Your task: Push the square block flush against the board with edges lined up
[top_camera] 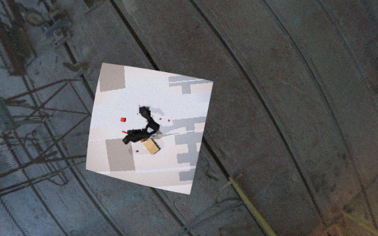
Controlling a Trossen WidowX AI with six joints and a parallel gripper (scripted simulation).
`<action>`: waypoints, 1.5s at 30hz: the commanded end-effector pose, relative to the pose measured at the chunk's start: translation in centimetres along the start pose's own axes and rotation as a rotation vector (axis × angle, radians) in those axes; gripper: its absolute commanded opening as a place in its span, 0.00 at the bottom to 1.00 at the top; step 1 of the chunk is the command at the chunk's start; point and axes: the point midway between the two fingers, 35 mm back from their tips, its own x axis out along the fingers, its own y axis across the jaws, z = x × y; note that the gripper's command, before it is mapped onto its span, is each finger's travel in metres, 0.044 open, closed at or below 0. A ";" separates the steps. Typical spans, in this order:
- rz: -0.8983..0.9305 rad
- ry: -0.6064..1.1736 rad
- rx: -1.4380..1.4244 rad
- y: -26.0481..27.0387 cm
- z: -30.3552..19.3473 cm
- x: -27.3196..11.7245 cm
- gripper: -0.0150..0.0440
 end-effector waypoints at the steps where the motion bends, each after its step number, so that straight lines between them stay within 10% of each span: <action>1: -0.001 0.007 -0.131 -1.1 -0.3 0.1 0.25; 45: 0.016 0.012 -0.554 -2.9 0.4 5.9 0.25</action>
